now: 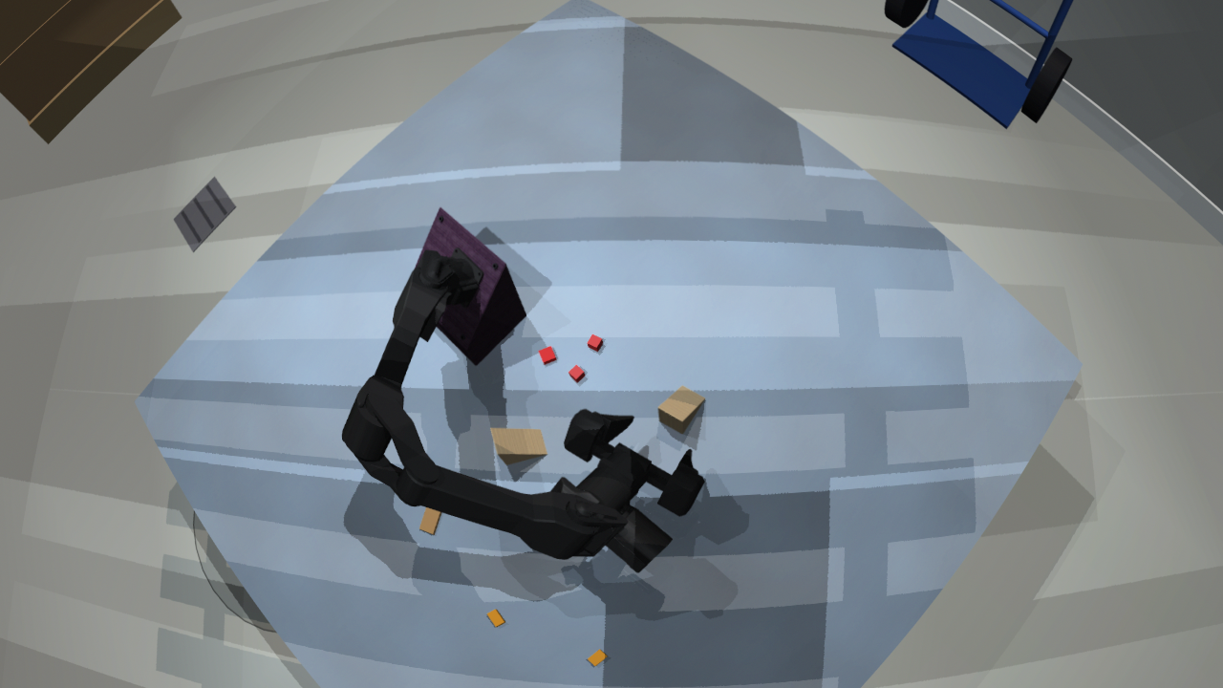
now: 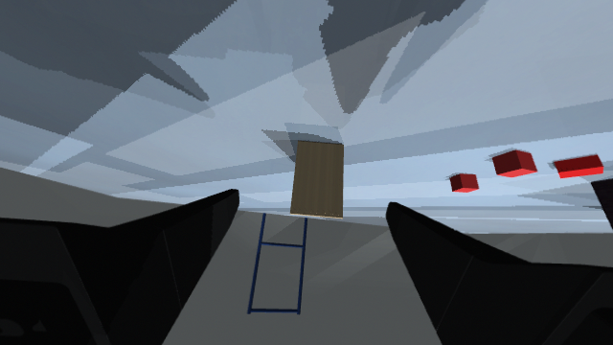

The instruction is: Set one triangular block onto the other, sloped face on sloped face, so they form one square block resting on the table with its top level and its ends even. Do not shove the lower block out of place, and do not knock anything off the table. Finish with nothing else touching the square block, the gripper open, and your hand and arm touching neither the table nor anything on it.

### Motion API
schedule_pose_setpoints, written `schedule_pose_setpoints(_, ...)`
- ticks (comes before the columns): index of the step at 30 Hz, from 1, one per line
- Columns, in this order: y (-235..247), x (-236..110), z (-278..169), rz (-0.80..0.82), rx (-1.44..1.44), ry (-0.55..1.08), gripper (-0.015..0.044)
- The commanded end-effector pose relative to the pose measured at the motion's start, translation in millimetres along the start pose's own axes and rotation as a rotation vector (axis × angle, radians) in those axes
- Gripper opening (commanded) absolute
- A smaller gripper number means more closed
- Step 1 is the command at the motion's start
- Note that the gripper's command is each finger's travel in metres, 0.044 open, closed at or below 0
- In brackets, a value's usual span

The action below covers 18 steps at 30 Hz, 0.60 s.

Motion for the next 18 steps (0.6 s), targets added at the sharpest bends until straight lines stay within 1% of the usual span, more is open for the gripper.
schedule_pose_setpoints(1,0,10,0,-0.008,0.001,0.006,0.044)
schedule_pose_setpoints(18,-1,38,0,-0.008,0.001,0.006,0.044)
Point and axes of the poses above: the point midway between the two fingers, 35 mm back from their tips, its own x axis out along the fingers, its own y axis across the jaws, z = x × y, the point moved 9 cm from there along -x, back along the fingers
